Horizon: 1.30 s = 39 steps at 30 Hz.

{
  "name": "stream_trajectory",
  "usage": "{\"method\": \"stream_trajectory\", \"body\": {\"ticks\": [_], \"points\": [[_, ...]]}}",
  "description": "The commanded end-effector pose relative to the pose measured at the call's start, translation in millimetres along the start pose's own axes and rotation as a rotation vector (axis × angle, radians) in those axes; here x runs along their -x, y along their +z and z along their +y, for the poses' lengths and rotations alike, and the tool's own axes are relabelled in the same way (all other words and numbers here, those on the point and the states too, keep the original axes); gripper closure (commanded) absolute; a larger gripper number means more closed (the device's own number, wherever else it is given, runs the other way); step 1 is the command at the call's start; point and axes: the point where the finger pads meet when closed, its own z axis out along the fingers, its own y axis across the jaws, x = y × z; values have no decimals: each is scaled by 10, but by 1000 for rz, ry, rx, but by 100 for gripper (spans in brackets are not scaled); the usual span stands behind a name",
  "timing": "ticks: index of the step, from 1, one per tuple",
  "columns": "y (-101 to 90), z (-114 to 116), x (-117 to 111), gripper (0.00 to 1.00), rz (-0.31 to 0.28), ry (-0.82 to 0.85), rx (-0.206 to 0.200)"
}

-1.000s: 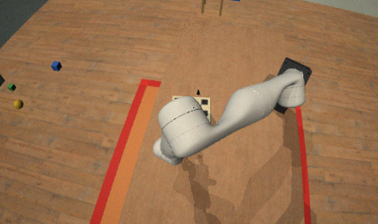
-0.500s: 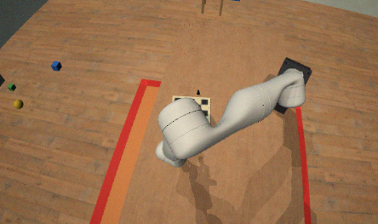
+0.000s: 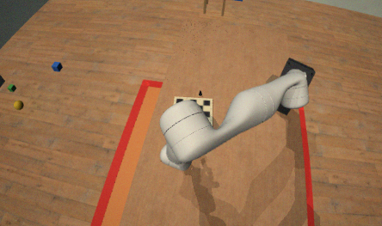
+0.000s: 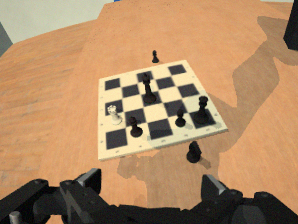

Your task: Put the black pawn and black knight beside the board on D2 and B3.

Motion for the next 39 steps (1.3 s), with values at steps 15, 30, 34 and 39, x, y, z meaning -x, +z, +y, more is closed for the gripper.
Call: {"method": "stream_trajectory", "body": {"ticks": [15, 30, 34, 39], "points": [[-1, 120, 136, 0, -31, -65, 1], [-3, 211, 239, 0, -57, -115, 2], [-4, 238, 268, 0, -64, -130, 2], [-7, 286, 320, 0, -77, -155, 3]]}}
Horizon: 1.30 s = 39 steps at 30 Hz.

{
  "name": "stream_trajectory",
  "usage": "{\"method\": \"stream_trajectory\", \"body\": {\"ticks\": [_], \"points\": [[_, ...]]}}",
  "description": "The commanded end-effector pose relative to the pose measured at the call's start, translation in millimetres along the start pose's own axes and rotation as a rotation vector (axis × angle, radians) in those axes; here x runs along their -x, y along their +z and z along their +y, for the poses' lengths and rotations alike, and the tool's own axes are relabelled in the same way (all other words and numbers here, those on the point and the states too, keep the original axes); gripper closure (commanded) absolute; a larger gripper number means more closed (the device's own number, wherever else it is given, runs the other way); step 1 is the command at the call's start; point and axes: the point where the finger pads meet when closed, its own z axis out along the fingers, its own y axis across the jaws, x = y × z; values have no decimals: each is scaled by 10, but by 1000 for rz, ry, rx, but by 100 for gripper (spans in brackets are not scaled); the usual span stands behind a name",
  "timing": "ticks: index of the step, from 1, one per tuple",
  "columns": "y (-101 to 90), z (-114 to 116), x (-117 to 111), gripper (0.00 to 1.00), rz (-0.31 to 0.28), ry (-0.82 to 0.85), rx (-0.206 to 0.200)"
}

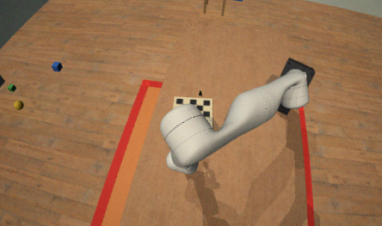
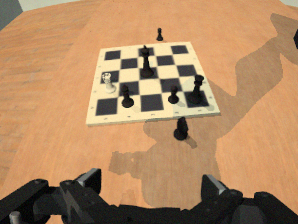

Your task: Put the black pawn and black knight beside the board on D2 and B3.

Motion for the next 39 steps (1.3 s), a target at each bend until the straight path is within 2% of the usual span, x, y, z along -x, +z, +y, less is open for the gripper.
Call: {"method": "stream_trajectory", "body": {"ticks": [1, 39], "points": [[-3, 19, 23, 0, -5, -10, 0], [-3, 142, 187, 0, -43, -81, 2]]}}
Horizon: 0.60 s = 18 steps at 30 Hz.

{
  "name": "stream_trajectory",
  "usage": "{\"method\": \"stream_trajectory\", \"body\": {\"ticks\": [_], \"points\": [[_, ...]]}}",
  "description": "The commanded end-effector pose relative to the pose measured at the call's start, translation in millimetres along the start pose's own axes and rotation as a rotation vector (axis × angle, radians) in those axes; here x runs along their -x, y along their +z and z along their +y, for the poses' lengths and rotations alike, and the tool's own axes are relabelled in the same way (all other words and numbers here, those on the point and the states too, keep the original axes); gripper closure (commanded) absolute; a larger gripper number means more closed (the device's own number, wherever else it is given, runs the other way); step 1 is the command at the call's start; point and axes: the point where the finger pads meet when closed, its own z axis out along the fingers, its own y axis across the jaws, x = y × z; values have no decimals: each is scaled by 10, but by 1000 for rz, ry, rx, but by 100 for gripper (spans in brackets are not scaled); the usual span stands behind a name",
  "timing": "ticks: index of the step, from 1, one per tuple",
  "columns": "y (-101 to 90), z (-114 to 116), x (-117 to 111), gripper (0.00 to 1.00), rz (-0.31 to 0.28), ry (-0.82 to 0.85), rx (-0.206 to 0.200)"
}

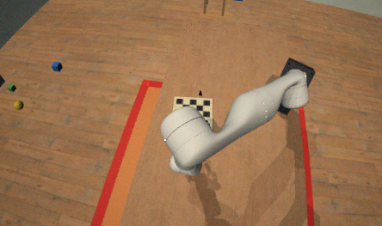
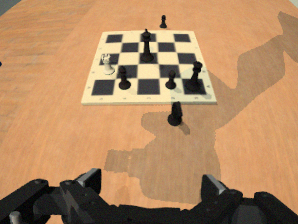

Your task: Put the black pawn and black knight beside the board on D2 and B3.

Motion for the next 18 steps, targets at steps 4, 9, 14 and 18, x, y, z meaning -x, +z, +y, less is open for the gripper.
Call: {"method": "stream_trajectory", "body": {"ticks": [4, 9, 14, 18], "points": [[-4, 9, 16, 0, -4, -7, -1], [-4, 12, 20, 0, -4, -9, -1], [-4, 12, 20, 0, -4, -9, -1], [-4, 12, 20, 0, -4, -9, -1]]}}
